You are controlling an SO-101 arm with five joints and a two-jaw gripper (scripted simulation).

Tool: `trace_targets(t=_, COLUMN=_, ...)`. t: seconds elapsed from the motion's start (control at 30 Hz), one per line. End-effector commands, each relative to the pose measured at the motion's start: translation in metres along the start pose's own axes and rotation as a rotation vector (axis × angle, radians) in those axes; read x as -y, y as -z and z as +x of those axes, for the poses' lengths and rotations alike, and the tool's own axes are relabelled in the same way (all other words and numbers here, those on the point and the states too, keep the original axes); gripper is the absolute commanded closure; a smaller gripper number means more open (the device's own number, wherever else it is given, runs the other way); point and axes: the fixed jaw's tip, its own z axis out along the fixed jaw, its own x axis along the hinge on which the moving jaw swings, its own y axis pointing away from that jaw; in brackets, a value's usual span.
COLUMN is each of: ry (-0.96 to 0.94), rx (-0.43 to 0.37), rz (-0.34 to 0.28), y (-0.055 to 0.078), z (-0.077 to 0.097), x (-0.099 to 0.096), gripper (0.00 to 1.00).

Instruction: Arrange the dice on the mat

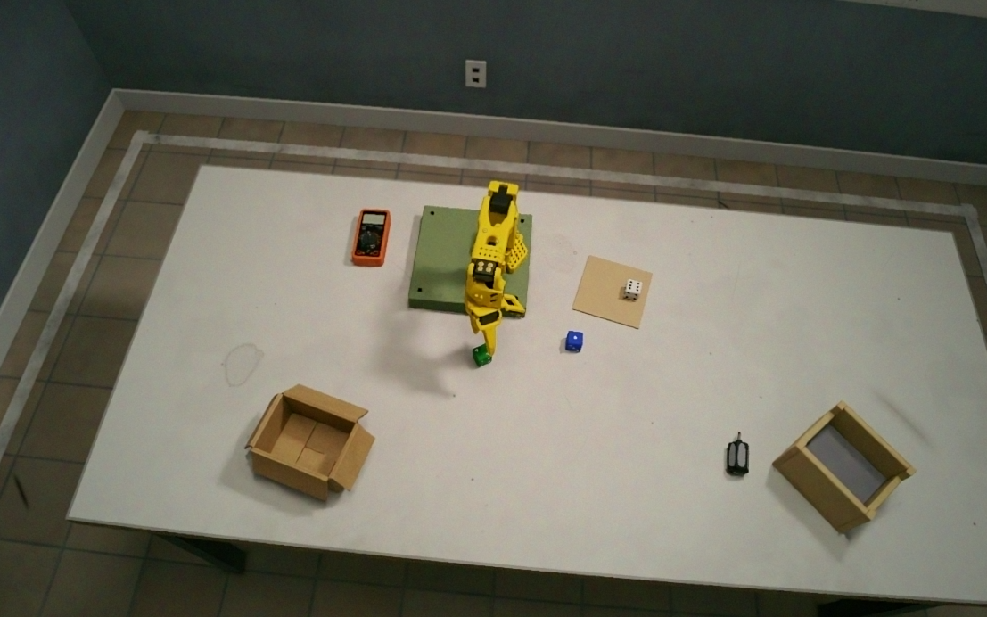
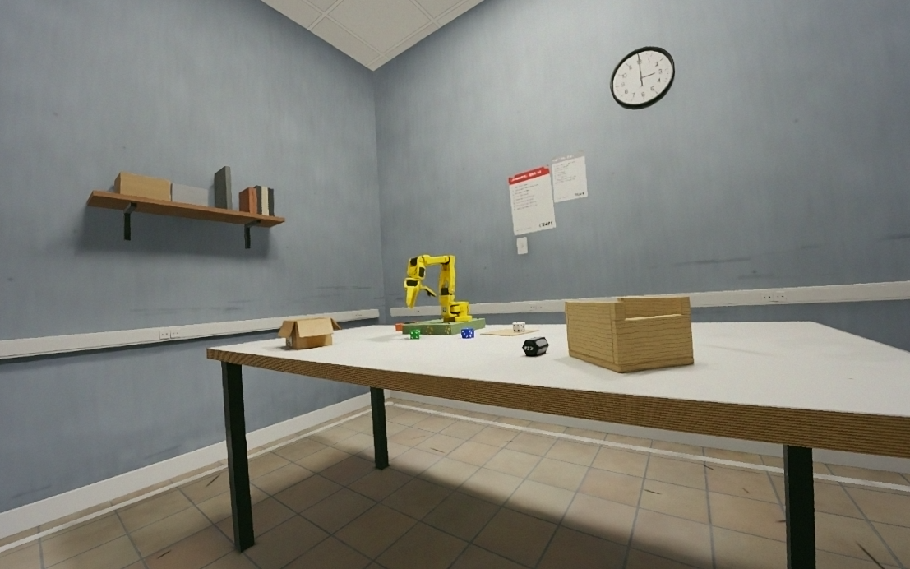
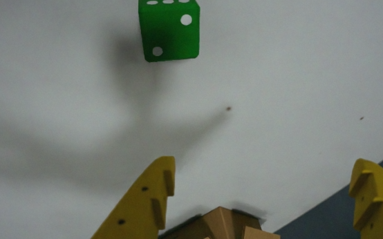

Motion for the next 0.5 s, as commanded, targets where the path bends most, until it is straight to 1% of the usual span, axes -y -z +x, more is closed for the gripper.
trace_targets(t=0.0, ry=-0.004, rx=0.079, rz=-0.101, y=-0.021, z=-0.006, x=-0.012, gripper=0.65)
trace_targets(t=0.1, ry=-0.004, rx=0.122, rz=-0.155, y=-0.031, z=-0.011, x=-0.018, gripper=0.65)
trace_targets(t=0.2, ry=-0.004, rx=0.149, rz=-0.189, y=-0.036, z=-0.015, x=-0.022, gripper=0.65)
trace_targets(t=0.3, ry=-0.004, rx=0.16, rz=-0.202, y=-0.038, z=-0.016, x=-0.024, gripper=0.65)
trace_targets(t=0.43, ry=-0.004, rx=0.16, rz=-0.203, y=-0.039, z=-0.016, x=-0.024, gripper=0.65)
trace_targets(t=0.47, ry=-0.019, rx=0.152, rz=-0.194, y=-0.042, z=-0.016, x=-0.031, gripper=0.65)
